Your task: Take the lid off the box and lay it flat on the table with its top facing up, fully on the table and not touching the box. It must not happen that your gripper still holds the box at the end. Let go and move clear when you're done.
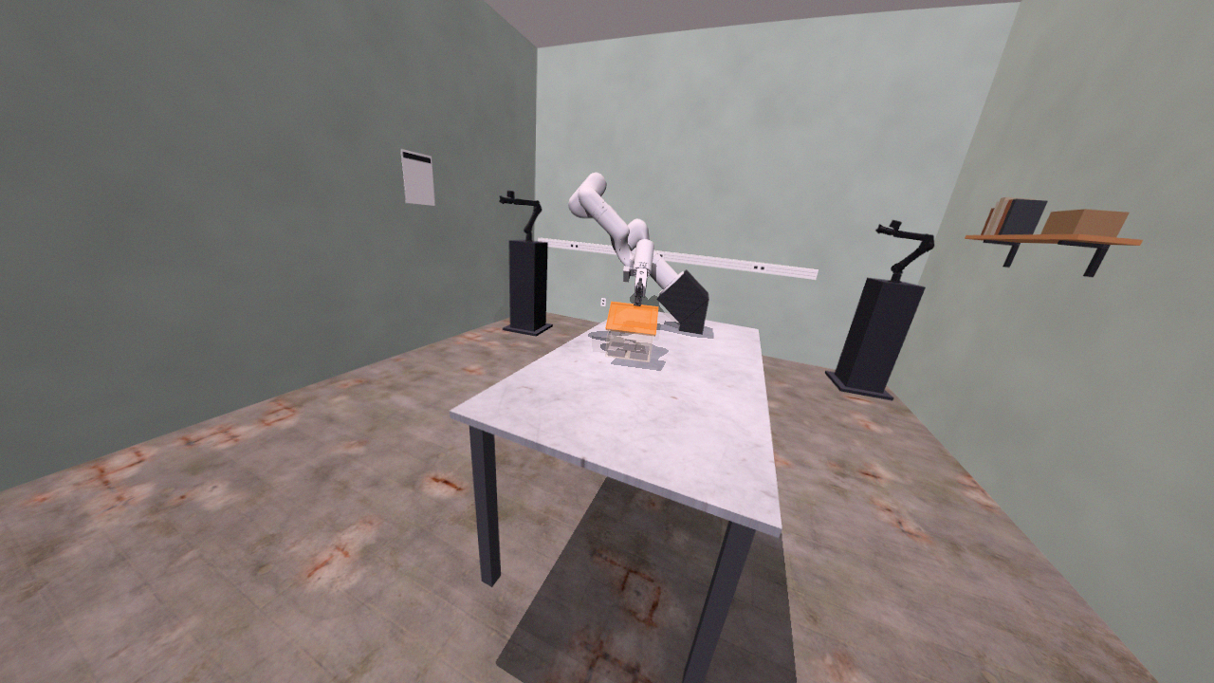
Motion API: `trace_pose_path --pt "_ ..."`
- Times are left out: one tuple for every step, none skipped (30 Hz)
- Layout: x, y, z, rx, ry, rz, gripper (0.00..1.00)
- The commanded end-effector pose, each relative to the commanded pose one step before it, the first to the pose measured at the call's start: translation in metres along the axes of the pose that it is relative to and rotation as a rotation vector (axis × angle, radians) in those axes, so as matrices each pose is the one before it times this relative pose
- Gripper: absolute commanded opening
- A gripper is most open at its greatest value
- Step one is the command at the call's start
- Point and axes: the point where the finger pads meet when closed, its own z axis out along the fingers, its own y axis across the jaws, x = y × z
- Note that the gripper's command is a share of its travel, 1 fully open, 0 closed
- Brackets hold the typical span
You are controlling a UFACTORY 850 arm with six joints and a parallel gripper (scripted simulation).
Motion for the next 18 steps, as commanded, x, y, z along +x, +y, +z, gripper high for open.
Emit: trace_pose_path --pt "-0.00175 -0.00065 -0.00037 0.00137 0.00035 0.00029 0.0" --pt "-0.00061 0.00007 -0.00006 0.0 0.0 0.0 0.0" --pt "-0.00069 0.00008 -0.00007 0.0 0.0 0.0 0.0" --pt "0.0 0.0 0.0 0.0 0.0 0.0 0.0" --pt "0.0 0.0 0.0 0.0 0.0 0.0 0.0" --pt "-0.00076 0.00009 -0.00008 0.0 0.0 0.0 0.0" --pt "-0.00084 0.0001 -0.00008 0.0 0.0 0.0 0.0" --pt "-0.00092 0.00011 -0.00009 0.0 0.0 0.0 0.0" --pt "-0.00101 0.00012 -0.0001 0.0 0.0 0.0 0.0" --pt "-0.00109 0.00013 -0.00011 0.0 0.0 0.0 0.0" --pt "-0.00118 0.00014 -0.00012 0.0 0.0 0.0 0.0" --pt "-0.00126 0.00015 -0.00013 0.0 -0.00001 0.0 0.0" --pt "-0.00135 0.00016 -0.00014 0.0 0.0 0.0 0.0" --pt "-0.00144 0.00017 -0.00015 0.0 0.0 0.0 0.0" --pt "-0.00152 0.00018 -0.00016 0.0 0.0 0.0 0.0" --pt "-0.00161 0.00019 -0.00016 0.0 0.0 0.0 0.0" --pt "-0.0017 0.00021 -0.00018 0.0 0.0 0.0 0.0" --pt "-0.00179 0.00021 -0.00018 0.0 0.0 0.0 0.0"
